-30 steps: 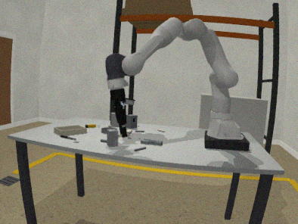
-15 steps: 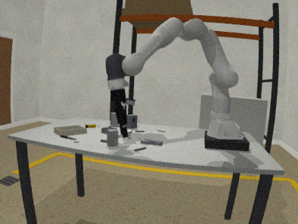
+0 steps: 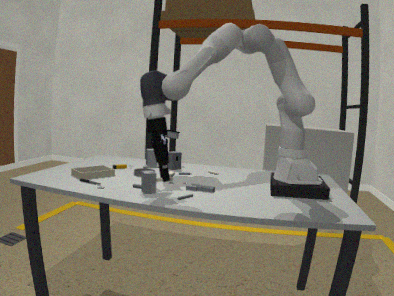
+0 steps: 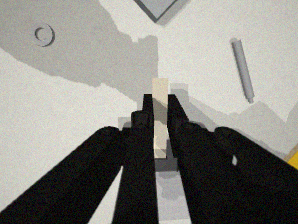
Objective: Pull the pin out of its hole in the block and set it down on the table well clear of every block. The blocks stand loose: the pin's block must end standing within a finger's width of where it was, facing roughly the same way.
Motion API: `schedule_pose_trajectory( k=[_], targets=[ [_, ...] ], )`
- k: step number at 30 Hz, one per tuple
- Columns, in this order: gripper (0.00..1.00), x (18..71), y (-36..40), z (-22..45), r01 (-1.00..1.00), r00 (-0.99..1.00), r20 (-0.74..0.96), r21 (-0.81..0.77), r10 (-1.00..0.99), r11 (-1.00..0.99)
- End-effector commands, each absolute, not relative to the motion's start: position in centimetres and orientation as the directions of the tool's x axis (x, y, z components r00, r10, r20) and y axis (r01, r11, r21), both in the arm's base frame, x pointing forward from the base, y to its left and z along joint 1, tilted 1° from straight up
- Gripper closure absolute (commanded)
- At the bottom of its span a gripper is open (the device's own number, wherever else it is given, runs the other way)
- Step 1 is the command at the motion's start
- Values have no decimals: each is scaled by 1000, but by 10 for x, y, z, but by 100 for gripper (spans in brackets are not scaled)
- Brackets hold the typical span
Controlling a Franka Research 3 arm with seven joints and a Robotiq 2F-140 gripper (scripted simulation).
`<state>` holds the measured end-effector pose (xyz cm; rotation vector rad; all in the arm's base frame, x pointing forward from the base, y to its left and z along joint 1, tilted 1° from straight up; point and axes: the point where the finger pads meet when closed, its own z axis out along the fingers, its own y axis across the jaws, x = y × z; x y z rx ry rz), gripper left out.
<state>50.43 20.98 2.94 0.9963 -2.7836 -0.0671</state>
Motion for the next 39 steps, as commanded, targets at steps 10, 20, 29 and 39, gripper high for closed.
schedule_pose_trajectory(
  k=[10, 20, 29, 39],
  targets=[
    [90, 507, 210, 31, -627, -757, 151, 109, -636, 771],
    [90, 507, 211, 30, -629, -754, 150, 115, -640, 769],
    [90, 504, 209, 30, -630, -753, 153, 117, -640, 768],
    [90, 503, 209, 30, -630, -752, 153, 117, -641, 768]
  ],
)
